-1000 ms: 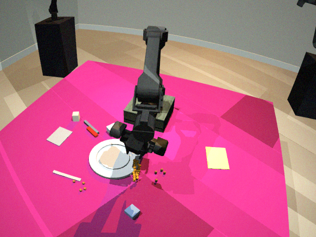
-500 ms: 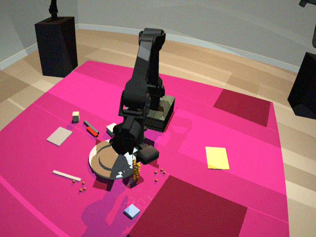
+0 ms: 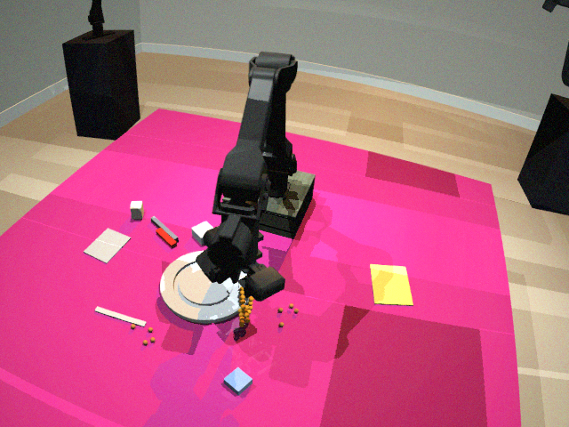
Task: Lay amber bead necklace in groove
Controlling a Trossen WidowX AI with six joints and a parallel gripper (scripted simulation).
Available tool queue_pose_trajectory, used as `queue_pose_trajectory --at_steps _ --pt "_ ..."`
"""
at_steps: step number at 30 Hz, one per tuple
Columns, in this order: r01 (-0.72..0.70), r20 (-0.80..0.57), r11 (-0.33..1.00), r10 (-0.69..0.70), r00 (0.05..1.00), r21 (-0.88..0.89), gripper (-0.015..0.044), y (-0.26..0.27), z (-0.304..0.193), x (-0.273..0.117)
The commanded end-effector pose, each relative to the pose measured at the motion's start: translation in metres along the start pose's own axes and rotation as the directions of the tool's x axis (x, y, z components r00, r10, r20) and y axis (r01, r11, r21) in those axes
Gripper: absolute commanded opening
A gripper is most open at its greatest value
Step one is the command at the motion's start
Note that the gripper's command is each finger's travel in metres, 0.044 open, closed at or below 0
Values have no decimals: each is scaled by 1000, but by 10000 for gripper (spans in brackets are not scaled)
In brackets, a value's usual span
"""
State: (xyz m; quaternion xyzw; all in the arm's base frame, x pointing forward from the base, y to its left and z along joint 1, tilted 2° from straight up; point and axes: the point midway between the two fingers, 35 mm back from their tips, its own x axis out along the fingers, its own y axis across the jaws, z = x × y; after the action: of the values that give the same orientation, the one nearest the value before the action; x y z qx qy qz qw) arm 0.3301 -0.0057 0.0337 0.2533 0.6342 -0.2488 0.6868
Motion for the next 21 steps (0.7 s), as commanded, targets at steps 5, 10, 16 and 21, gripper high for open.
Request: queue_pose_trajectory --at_steps 5,10,16,21 --pt "1 -5 1000 -1 1000 4 200 0 -1 13" --pt "1 -7 1000 -1 1000 7 200 -1 -2 21" --pt "1 -9 1000 -1 1000 9 200 -1 -2 30" --pt "6 -7 1000 -6 1000 2 121 -2 -2 28"
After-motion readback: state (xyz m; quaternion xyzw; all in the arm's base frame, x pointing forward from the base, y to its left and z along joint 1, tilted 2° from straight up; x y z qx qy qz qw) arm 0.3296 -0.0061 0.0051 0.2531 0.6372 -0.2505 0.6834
